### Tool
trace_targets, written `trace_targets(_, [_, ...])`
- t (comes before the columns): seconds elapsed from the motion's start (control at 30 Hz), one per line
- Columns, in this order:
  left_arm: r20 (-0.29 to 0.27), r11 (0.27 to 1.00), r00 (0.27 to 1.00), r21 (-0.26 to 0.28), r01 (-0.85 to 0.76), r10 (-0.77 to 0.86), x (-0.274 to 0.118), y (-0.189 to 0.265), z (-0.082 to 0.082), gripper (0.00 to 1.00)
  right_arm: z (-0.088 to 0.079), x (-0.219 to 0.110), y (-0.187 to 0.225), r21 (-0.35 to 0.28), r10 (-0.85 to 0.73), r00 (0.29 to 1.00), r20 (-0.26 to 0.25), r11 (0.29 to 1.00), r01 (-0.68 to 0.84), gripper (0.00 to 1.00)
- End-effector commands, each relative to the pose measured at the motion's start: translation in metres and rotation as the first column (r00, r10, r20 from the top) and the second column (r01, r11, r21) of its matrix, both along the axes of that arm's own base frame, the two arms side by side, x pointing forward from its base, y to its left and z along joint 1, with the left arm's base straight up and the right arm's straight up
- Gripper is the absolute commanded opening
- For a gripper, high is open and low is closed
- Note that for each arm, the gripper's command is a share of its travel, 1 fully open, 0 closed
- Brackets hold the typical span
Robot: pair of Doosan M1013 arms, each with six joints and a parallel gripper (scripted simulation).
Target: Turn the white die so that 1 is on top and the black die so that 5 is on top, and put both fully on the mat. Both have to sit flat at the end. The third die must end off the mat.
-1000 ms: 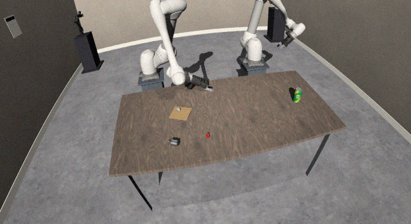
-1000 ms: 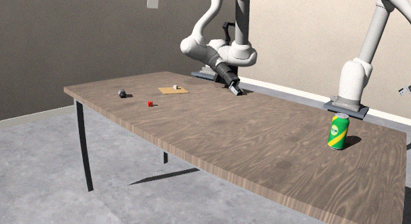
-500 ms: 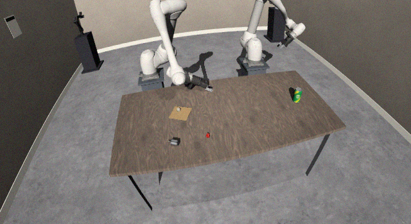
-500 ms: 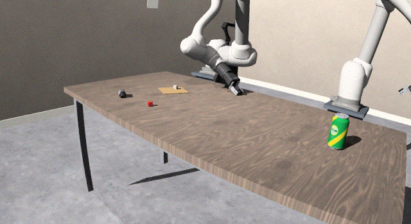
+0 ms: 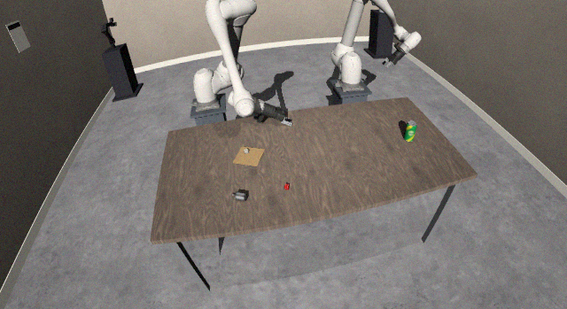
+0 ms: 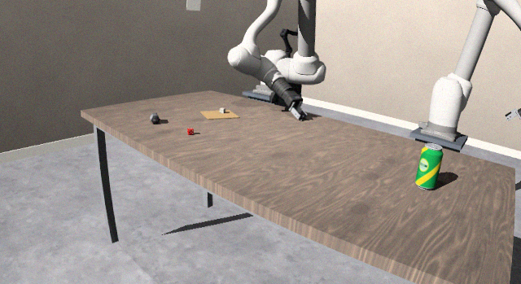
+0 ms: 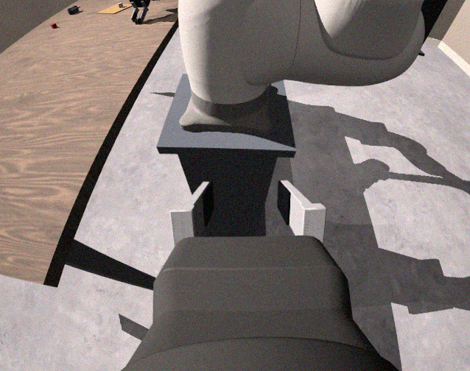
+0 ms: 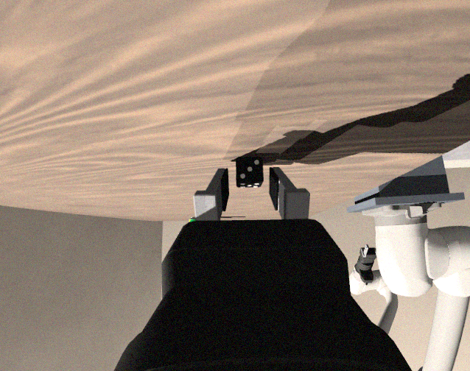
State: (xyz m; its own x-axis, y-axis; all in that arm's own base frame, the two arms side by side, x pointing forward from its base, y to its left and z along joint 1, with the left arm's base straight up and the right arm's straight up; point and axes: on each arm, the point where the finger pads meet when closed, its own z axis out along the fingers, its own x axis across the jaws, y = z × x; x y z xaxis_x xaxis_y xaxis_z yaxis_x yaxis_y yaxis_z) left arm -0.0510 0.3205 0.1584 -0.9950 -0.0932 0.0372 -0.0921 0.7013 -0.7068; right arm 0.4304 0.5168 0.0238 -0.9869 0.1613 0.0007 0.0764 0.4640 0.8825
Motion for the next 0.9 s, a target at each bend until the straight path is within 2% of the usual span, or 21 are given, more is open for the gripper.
trace_targets(0.0, [0.000,1.000,1.000,0.001,0.000,0.000,0.000,0.000,0.000,1.00,0.004,-0.001,-0.007,0.001,0.000,1.000,0.001,1.000,0.000,0.70])
trace_targets(0.4, [0.000,1.000,1.000,0.001,0.000,0.000,0.000,0.000,0.000,1.00,0.019,-0.005,-0.033,0.001,0.000,1.000,0.001,1.000,0.000,0.70])
trace_targets(0.63, [0.000,1.000,1.000,0.001,0.000,0.000,0.000,0.000,0.000,1.00,0.020,-0.005,-0.035,0.001,0.000,1.000,0.001,1.000,0.000,0.70])
trace_targets(0.87, [0.000,1.000,1.000,0.001,0.000,0.000,0.000,0.000,0.000,1.00,0.032,-0.005,-0.035,0.001,0.000,1.000,0.001,1.000,0.000,0.70])
